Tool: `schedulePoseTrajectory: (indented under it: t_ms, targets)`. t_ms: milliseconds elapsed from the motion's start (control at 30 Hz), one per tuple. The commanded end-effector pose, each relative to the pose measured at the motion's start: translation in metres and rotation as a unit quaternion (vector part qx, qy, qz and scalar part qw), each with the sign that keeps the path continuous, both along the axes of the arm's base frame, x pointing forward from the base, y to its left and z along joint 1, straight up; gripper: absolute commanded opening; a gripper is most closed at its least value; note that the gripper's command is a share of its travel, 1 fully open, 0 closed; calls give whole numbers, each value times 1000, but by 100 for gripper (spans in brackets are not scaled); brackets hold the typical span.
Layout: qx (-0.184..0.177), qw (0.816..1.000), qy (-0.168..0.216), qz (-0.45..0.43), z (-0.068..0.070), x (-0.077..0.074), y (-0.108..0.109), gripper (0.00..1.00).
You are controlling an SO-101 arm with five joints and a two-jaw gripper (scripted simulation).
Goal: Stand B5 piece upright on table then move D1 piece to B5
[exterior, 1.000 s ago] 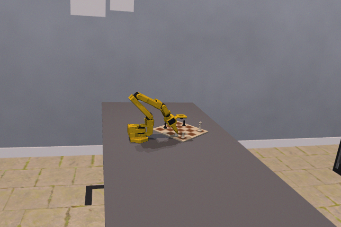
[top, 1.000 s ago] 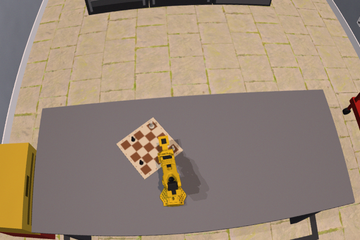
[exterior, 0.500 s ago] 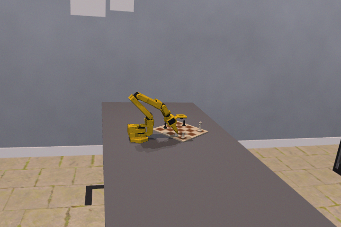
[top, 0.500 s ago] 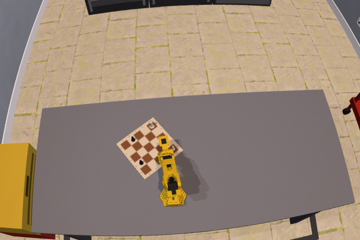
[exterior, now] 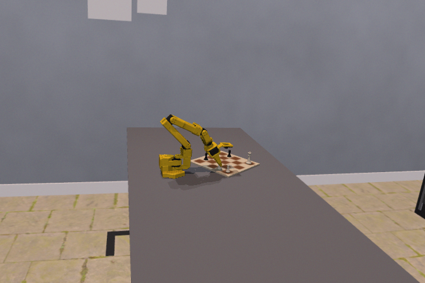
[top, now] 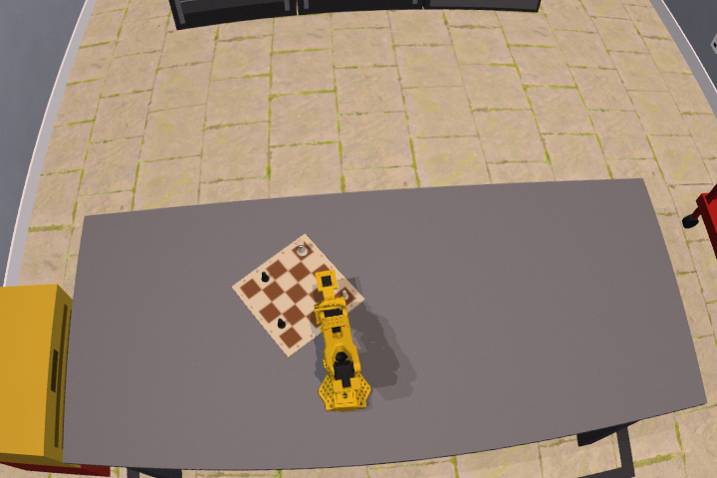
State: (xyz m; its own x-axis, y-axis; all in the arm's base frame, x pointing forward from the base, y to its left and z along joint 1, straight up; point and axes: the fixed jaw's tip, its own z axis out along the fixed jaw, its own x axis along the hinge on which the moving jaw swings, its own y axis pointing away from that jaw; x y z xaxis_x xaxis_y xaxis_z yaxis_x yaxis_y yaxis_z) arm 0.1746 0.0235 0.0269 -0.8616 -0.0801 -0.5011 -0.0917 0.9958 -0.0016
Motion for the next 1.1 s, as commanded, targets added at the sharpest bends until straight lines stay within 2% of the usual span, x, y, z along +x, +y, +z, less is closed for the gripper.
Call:
schedulePoseTrajectory:
  t_ms: [0, 233, 300, 800, 1067]
  targets:
    - [-1, 1000, -9, -3, 8, 3, -2, 0]
    - [-2, 1000, -9, -3, 21, 3, -3, 0]
    - [-2, 1000, -9, -3, 21, 3, -3, 0]
    - [-2, 1000, -9, -3, 53, 2, -3, 0]
    - [-2, 1000, -9, -3, 60, 2, -3, 0]
